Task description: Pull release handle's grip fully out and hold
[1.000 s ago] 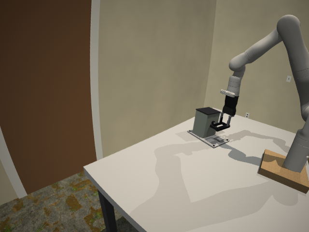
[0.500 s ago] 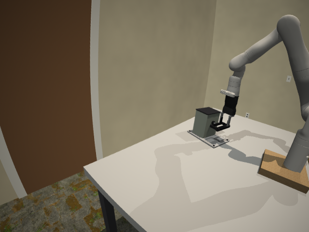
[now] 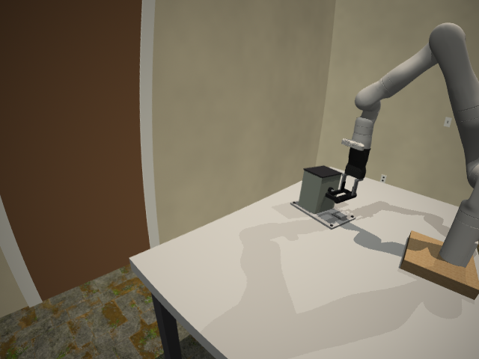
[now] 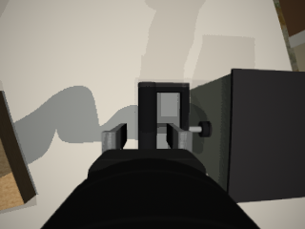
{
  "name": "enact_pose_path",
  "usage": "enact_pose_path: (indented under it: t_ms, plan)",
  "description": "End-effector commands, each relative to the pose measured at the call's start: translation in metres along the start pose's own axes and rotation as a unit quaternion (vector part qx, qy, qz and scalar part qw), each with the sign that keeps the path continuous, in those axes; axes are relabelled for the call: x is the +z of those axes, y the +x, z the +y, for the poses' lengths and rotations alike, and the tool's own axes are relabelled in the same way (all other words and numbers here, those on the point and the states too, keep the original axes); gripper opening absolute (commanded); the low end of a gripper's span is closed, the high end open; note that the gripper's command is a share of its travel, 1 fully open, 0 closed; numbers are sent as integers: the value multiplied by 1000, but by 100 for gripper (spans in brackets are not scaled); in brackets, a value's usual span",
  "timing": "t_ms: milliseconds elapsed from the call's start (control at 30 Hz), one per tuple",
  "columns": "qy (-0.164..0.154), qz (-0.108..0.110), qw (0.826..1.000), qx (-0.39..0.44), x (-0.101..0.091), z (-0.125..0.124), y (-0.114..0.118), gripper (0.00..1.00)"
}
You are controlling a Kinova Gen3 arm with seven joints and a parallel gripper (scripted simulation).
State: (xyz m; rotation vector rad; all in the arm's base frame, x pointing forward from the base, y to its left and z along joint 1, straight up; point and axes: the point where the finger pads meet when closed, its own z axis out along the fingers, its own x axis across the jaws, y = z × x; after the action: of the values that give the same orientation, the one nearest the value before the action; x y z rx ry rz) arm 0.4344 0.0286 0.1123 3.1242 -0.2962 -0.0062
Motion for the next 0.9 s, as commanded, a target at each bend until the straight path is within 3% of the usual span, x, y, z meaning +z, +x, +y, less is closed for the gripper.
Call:
enact_pose_path:
  t_ms: [0, 867]
  plan:
    - [2, 0, 1000, -2, 1, -2, -1, 96]
    - [2, 0, 1000, -2, 23, -2, -1, 96]
